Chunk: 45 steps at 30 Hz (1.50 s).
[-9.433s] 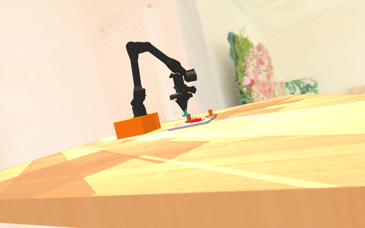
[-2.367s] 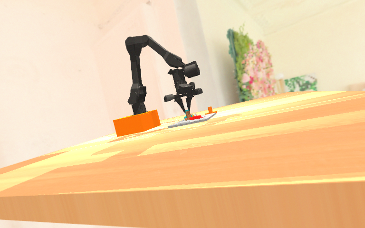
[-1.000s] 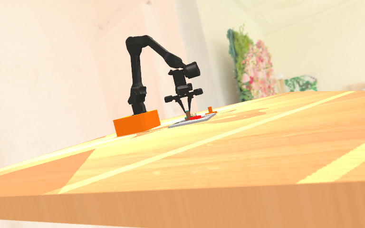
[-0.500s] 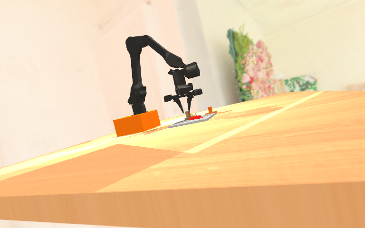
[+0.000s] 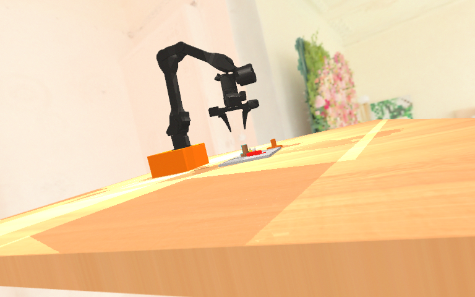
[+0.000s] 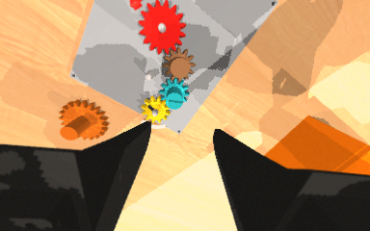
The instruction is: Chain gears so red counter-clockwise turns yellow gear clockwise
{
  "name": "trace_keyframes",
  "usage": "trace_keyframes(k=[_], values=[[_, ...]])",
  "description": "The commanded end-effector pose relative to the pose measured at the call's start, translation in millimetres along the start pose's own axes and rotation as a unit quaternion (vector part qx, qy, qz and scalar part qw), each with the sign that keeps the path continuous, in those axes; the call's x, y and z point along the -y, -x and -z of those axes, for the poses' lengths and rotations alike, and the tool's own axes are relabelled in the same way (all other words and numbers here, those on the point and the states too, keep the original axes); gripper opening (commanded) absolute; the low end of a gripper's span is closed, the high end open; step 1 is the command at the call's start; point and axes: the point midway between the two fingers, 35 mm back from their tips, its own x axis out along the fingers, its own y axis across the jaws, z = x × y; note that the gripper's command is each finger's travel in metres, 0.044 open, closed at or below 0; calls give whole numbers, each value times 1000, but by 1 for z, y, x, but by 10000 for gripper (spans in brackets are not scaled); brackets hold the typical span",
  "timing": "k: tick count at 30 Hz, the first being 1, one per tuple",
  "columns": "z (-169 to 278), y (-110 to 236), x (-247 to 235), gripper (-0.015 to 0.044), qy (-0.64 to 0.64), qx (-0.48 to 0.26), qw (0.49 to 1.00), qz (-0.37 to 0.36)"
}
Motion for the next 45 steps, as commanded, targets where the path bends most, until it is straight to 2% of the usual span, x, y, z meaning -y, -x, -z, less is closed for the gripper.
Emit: trace_keyframes(k=[1, 5, 45], values=[[-1, 22, -1, 350, -2, 7, 1000, -14], [-1, 22, -1, 440, -2, 7, 1000, -14], [-1, 22, -1, 440, -2, 7, 1000, -14]])
